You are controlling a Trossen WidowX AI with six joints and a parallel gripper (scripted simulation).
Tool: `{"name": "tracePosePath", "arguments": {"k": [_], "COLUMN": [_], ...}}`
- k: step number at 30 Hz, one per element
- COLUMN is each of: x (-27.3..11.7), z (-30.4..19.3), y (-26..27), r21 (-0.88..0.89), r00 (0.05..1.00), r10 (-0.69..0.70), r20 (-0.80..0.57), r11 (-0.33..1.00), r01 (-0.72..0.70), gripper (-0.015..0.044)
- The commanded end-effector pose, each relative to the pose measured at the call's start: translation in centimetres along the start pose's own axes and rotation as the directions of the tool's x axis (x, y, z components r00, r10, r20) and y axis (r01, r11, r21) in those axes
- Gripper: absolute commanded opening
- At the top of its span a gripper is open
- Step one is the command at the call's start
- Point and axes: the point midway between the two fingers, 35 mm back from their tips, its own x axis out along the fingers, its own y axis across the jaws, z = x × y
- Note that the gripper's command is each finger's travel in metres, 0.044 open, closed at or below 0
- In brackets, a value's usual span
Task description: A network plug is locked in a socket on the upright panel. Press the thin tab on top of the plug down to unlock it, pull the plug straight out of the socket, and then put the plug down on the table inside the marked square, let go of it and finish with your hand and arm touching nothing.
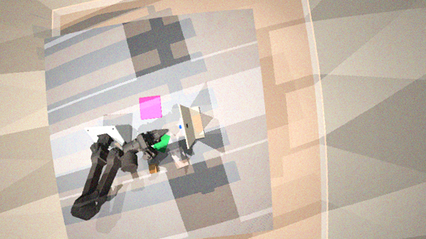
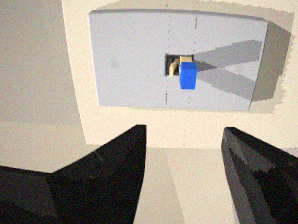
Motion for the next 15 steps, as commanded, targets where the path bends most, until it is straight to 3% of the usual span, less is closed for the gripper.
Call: {"name": "tracePosePath", "arguments": {"k": [1,15], "x": [0.6,2.6], "z": [0.0,0.6], "y": [-0.4,-0.2], "r21": [-0.004,-0.005], "r00": [1.0,1.0], "r10": [-0.007,-0.006], "r20": [-0.005,-0.004], "r11": [1.0,1.0], "r01": [0.007,0.006], "gripper": [0.0156,0.0156]}}
